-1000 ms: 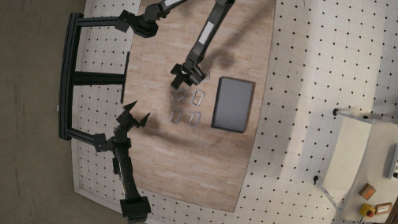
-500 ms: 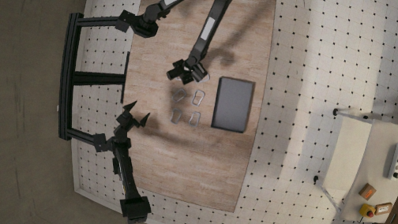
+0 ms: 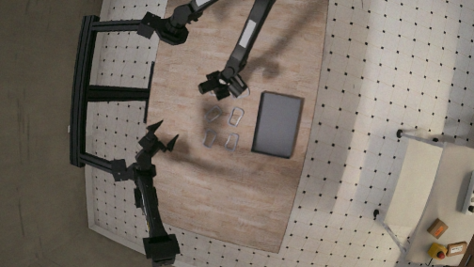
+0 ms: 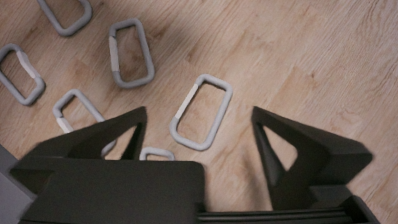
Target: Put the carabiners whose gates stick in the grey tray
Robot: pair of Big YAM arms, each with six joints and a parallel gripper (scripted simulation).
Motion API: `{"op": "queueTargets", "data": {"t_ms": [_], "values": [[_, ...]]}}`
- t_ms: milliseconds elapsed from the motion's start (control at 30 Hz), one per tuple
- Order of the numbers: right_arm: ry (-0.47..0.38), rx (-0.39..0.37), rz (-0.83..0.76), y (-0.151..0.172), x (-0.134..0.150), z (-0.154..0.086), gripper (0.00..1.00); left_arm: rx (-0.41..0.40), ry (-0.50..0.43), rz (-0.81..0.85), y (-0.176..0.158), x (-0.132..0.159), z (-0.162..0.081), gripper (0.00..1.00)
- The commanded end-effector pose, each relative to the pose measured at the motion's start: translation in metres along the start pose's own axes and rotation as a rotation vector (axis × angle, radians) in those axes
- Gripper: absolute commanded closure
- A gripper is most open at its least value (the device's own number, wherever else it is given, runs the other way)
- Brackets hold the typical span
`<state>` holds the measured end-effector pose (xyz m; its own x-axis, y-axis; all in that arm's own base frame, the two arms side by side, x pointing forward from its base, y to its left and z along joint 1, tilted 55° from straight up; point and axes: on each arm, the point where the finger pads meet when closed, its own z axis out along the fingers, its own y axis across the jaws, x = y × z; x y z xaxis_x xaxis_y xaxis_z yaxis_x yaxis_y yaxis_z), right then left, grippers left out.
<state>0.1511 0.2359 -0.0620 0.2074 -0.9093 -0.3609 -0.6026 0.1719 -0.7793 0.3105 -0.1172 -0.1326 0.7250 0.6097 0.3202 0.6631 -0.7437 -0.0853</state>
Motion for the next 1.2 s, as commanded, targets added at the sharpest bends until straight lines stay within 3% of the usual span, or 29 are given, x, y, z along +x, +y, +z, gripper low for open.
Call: {"op": "queueTargets", "data": {"t_ms": [0, 100, 333, 400, 567, 1167], "values": [[-0.01, 0.007, 0.013, -0.001, -0.004, 0.001, 0.0, -0.012, 0.003, -0.031, 0.002, 0.002, 0.0, 0.21], [-0.01, 0.007, 0.013, -0.001, -0.004, 0.001, 0.0, -0.039, 0.038, -0.129, 0.011, 0.006, 0.003, 0.21], [-0.01, 0.007, 0.013, -0.001, -0.004, 0.001, 0.0, -0.196, 0.224, -0.452, 0.046, 0.044, -0.005, 0.21], [-0.01, 0.007, 0.013, -0.001, -0.004, 0.001, 0.0, -0.196, 0.224, -0.452, 0.046, 0.044, -0.005, 0.21], [-0.01, 0.007, 0.013, -0.001, -0.004, 0.001, 0.0, -0.298, 0.302, -0.708, 0.06, 0.064, -0.012, 0.21], [-0.01, 0.007, 0.013, -0.001, -0.004, 0.001, 0.0, -0.543, 0.323, -1.401, 0.077, 0.086, -0.024, 0.21]]}}
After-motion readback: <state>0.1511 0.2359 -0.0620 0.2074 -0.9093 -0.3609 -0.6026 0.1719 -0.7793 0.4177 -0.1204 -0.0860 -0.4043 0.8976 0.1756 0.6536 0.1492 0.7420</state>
